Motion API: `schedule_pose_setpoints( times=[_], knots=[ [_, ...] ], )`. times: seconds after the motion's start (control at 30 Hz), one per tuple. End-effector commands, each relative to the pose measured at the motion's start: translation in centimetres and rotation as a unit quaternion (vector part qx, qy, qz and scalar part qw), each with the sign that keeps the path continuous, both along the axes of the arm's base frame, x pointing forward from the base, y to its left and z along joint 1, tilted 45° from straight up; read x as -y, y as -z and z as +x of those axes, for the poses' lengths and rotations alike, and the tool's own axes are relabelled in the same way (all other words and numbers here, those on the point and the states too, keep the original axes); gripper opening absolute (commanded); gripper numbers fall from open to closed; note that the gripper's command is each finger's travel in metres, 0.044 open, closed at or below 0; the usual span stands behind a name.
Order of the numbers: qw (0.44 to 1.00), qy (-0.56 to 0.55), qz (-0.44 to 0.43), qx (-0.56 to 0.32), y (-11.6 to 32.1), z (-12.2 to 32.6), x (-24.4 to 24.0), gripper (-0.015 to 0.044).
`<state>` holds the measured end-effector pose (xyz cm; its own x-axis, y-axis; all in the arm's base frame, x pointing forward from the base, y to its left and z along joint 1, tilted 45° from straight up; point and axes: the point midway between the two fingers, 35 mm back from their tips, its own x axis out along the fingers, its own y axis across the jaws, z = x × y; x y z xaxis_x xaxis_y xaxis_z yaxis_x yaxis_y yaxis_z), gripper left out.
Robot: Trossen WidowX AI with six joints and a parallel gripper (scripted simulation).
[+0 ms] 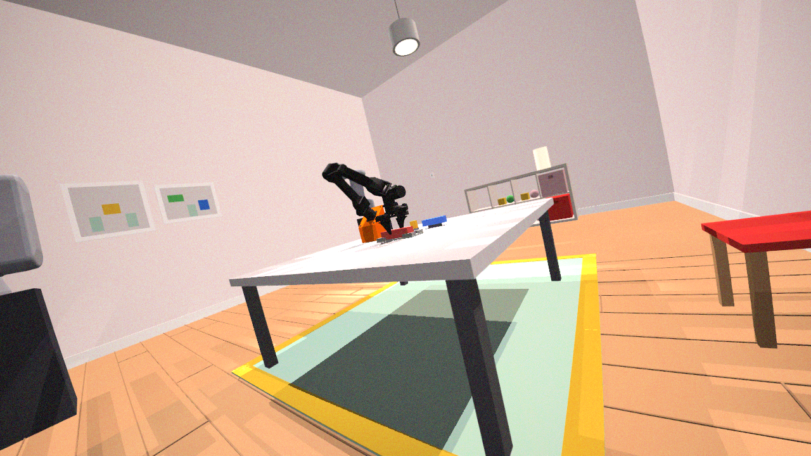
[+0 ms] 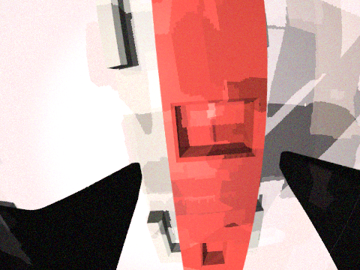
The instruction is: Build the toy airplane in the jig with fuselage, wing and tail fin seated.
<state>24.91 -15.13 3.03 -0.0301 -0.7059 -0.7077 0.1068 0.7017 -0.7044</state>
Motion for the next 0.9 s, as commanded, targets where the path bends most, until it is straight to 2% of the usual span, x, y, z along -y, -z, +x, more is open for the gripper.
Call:
schedule_pose_setpoints(
  times=[0.0, 0.17, 0.4, 0.67, 0.87],
  knots=[
    [1.0, 0.0, 0.0, 0.001, 0.0, 0.0, 0.0, 0.044],
    [1.0, 0.0, 0.002, 0.001, -0.6, 0.3, -0.7, 0.044],
    [1.0, -0.002, 0.004, -0.003, -7.3, 0.4, -7.4, 0.044],
    [1.0, -0.002, 0.004, -0.003, -7.2, 0.8, -7.8, 0.044],
    [0.995, -0.067, 0.006, -0.067, -6.8, 0.9, -7.5, 0.044]
  ],
)
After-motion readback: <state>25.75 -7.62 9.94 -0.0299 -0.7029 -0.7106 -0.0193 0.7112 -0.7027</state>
